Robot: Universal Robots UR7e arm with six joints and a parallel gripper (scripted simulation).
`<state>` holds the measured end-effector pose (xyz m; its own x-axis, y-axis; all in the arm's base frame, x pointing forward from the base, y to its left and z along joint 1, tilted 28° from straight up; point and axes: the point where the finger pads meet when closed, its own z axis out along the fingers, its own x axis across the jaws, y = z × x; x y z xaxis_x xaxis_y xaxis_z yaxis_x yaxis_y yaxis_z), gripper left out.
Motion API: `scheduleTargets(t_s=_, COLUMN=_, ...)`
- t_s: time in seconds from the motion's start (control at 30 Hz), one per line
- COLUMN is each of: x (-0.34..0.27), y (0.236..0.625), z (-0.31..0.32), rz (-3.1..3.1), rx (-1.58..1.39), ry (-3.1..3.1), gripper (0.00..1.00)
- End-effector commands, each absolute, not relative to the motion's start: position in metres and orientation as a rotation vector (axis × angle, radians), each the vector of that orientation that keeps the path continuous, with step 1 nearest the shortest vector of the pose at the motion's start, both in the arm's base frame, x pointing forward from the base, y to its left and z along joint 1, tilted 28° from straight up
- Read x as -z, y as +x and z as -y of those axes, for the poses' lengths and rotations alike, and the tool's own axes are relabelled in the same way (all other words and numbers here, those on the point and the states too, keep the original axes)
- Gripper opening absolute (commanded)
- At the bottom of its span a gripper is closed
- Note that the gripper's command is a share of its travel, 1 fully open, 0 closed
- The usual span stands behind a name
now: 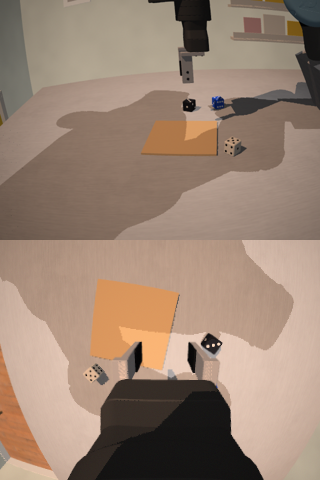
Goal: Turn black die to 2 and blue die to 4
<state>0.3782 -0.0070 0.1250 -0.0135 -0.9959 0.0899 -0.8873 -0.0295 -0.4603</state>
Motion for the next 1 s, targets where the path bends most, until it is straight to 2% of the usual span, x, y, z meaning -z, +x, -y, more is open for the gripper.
scheduleTargets(t_s=0.0, x=-0.122, y=0.375, z=-0.008, rz=-1.978, rx=0.580, ry=-1.995, gripper=1.00)
scheduleTargets(t_s=0.97, x=-0.105, y=0.357, z=-0.084, rz=-1.978, rx=0.580, ry=-1.995, gripper=1.00)
